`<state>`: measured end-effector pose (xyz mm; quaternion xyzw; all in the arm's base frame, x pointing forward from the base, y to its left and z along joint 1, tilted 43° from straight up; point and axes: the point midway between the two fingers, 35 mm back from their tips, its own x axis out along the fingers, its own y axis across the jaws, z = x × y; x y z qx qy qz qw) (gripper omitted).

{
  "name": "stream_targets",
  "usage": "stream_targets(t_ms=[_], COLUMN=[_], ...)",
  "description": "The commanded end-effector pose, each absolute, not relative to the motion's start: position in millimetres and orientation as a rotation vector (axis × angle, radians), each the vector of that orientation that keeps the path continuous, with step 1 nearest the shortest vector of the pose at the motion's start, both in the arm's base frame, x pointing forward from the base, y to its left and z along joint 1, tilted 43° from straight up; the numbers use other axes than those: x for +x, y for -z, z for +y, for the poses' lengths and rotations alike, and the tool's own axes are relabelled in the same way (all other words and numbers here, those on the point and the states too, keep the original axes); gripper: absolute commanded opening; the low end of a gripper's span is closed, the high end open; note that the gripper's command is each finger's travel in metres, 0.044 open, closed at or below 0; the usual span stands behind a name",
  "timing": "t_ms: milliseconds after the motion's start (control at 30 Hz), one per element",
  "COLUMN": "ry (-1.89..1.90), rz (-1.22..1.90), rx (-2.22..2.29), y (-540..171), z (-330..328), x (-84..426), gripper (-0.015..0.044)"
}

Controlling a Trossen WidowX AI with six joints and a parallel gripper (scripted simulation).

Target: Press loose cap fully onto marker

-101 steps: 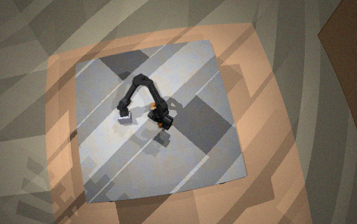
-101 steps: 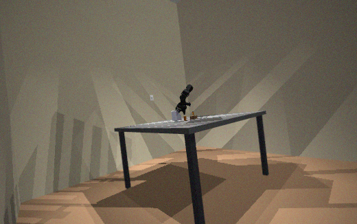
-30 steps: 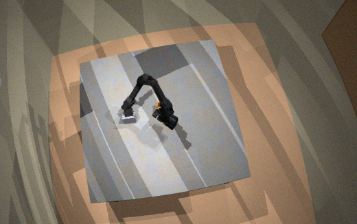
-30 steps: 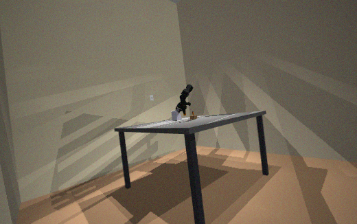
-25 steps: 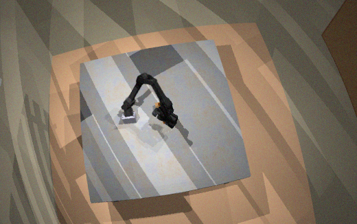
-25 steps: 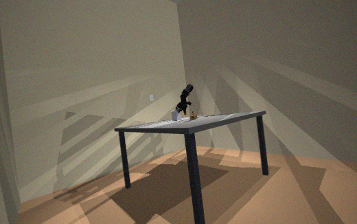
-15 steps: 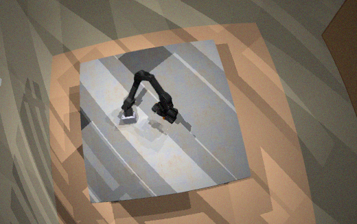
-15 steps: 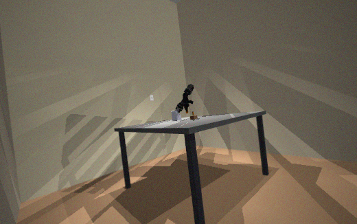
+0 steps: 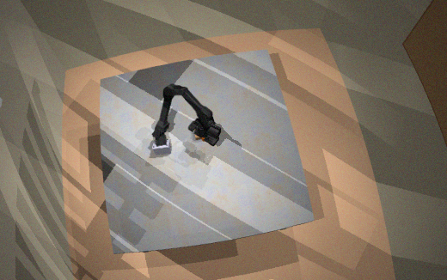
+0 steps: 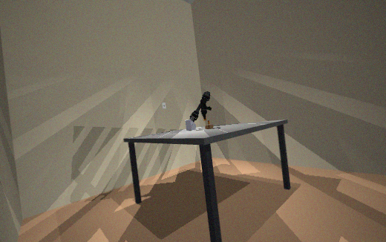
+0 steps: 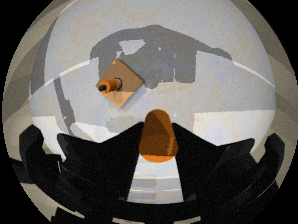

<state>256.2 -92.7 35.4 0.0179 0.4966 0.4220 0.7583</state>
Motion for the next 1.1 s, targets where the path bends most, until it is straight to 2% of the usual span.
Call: stream_targets(t_ms=[0,667,1067], ry=[-0.92,-0.925,-0.925], rz=[1.081,1.079,1.079], rx=[0.048,0.053,0.053], y=[-45.3,-95.8,-91.7], z=[-85.3,-49.4,-43.0], x=[254.8,240.7,241.0], gripper=[0.0,0.0,0.0])
